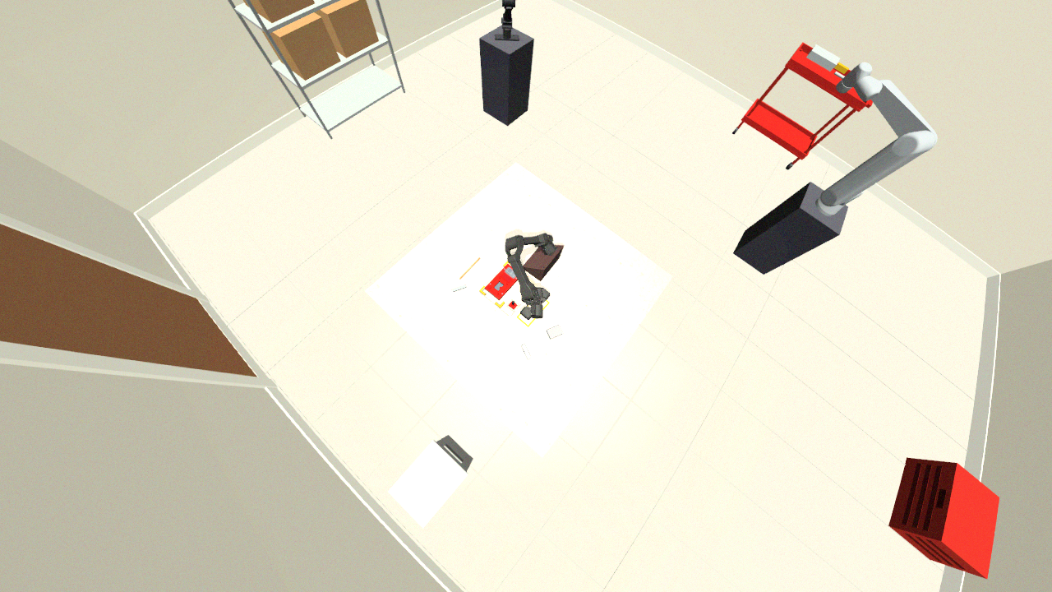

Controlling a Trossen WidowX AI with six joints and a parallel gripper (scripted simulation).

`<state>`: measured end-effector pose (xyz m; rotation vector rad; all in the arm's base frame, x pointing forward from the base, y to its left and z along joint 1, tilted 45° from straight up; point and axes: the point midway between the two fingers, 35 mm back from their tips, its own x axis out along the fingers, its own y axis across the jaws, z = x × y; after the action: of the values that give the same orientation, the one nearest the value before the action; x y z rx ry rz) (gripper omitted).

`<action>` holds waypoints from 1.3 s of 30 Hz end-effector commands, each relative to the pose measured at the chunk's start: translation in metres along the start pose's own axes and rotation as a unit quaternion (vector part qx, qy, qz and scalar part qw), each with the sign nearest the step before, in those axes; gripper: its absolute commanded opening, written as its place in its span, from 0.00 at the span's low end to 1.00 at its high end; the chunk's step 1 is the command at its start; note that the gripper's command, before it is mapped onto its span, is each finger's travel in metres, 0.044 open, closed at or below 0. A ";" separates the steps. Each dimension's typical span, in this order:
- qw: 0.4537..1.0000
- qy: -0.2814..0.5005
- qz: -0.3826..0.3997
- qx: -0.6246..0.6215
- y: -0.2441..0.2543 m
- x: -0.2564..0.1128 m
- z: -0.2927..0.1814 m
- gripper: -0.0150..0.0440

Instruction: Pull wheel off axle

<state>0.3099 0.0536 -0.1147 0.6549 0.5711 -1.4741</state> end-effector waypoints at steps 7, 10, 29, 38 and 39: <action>1.000 0.006 0.013 -0.001 0.002 -0.041 -0.003 0.81; 1.000 0.008 0.011 -0.001 -0.025 -0.062 0.007 0.94; 1.000 0.006 0.006 0.000 -0.081 -0.092 0.032 1.00; 1.000 0.006 0.006 0.000 -0.081 -0.092 0.032 1.00; 1.000 0.006 0.006 0.000 -0.081 -0.092 0.032 1.00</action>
<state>0.2263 0.0971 -0.0317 0.6627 0.5758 -1.4545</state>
